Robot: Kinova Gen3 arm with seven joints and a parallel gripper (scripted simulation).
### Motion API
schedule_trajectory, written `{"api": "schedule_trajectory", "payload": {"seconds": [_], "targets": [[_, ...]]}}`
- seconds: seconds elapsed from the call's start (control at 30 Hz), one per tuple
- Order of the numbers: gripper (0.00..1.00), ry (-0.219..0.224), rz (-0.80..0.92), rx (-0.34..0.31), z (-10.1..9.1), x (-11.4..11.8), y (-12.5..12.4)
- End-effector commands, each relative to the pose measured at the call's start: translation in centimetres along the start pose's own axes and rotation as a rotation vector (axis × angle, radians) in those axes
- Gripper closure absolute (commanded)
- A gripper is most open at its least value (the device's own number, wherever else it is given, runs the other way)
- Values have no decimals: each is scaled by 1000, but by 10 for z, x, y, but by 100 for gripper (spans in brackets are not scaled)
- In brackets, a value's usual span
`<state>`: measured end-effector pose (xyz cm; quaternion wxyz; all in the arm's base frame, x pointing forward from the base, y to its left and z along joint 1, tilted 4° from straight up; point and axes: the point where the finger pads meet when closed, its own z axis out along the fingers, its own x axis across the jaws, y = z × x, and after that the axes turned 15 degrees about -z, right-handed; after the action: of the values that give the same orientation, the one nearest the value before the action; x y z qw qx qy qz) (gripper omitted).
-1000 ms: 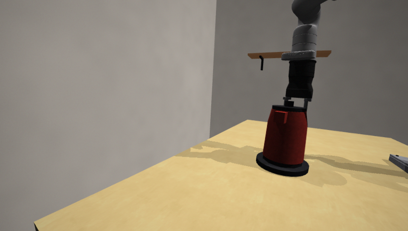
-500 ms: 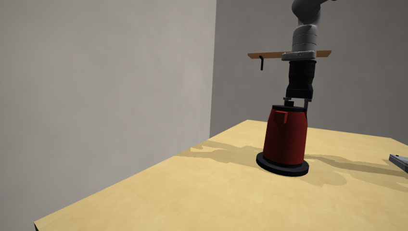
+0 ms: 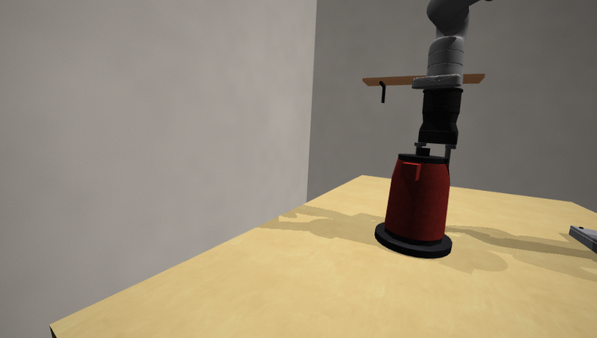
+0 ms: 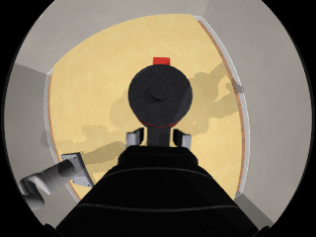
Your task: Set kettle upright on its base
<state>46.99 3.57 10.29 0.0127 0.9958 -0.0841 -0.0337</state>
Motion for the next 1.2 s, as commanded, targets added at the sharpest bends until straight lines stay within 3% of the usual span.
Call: {"api": "schedule_trajectory", "payload": {"seconds": [0.0,0.9,1.17], "targets": [[0,2,0,1,-1,0,0],[0,2,0,1,-1,0,0],[0,2,0,1,-16,0,0]]}}
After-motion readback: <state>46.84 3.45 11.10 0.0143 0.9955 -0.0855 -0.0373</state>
